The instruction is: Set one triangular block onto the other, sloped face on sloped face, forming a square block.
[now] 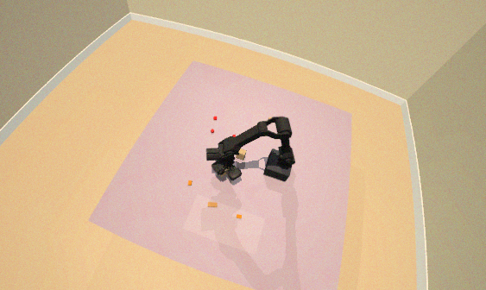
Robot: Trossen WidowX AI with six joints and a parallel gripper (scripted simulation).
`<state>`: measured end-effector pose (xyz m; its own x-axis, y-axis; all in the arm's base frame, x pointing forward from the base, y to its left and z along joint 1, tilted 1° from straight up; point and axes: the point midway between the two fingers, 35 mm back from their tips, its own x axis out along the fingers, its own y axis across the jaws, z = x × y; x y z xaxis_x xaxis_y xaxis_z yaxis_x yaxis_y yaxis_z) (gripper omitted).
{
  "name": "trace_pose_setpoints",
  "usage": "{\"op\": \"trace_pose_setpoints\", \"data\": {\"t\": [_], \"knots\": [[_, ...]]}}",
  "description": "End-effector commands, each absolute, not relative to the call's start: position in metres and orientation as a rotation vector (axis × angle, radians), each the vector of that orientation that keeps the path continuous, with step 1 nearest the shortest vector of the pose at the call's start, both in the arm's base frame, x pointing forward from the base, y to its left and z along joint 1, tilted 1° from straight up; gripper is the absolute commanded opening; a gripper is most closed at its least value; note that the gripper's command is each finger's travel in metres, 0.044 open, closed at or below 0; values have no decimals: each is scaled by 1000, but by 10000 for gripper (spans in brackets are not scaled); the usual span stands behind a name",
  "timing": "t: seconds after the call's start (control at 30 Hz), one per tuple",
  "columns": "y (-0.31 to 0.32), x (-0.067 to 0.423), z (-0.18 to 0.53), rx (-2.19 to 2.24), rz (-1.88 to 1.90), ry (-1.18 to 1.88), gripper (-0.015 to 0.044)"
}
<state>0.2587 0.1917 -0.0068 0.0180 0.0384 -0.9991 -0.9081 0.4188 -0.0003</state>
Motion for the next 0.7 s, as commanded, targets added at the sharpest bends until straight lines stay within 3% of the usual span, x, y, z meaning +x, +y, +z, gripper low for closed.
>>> {"op": "trace_pose_setpoints", "data": {"t": [0.0, 0.67], "knots": [[191, 259, -7, -938, 966, 1309, 0], [191, 260, -7, -1330, 1341, 1068, 0]]}}
